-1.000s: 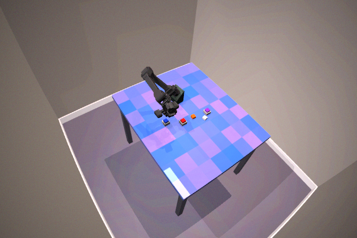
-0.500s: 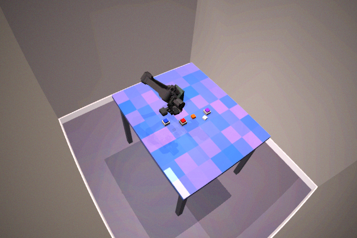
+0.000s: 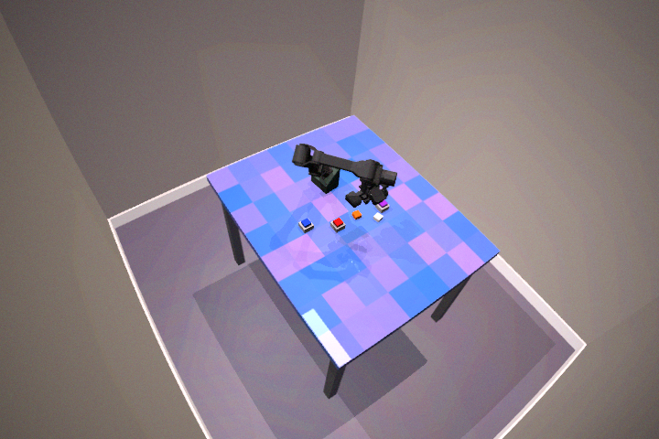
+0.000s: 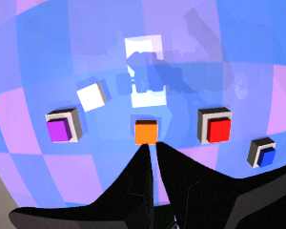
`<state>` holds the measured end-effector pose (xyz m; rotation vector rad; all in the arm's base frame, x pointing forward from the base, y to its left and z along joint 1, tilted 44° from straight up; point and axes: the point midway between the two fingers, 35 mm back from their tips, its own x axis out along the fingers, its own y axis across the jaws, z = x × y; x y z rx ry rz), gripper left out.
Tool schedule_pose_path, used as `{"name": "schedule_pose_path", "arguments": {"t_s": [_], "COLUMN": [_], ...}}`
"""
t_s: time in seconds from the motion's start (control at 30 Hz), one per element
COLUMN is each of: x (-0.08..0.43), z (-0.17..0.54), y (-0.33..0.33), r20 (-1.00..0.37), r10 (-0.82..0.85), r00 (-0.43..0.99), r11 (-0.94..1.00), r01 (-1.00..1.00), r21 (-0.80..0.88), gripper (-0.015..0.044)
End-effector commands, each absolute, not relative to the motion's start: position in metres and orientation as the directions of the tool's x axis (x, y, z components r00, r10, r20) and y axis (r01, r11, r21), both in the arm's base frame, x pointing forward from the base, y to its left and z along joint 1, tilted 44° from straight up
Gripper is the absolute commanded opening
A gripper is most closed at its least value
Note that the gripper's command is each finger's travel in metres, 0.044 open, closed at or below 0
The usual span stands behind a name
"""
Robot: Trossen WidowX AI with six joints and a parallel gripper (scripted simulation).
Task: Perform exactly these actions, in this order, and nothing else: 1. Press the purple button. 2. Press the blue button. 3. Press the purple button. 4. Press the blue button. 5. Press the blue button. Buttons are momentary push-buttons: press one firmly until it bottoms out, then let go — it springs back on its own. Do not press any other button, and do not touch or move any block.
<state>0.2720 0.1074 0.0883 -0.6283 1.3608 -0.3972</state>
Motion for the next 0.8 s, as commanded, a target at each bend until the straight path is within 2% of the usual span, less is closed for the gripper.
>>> {"name": "schedule_pose_path", "arguments": {"t_s": [0.0, 0.2, 0.43, 0.63, 0.77], "x": [0.264, 0.242, 0.242, 0.252, 0.253], "z": [0.039, -0.019, -0.020, -0.063, -0.065], "y": [0.155, 0.195, 0.195, 0.156, 0.154], "r20": [-0.763, -0.732, -0.731, -0.730, -0.730], "r10": [-0.622, -0.657, -0.658, -0.660, -0.660], "r00": [0.175, 0.177, 0.178, 0.179, 0.179], "r11": [0.764, 0.737, 0.736, 0.735, 0.735], "r01": [-0.077, -0.051, -0.050, -0.049, -0.049], "r21": [-0.640, -0.674, -0.675, -0.676, -0.676], "gripper": [0.0020, 0.0020, 0.0020, 0.0020, 0.0020]}}
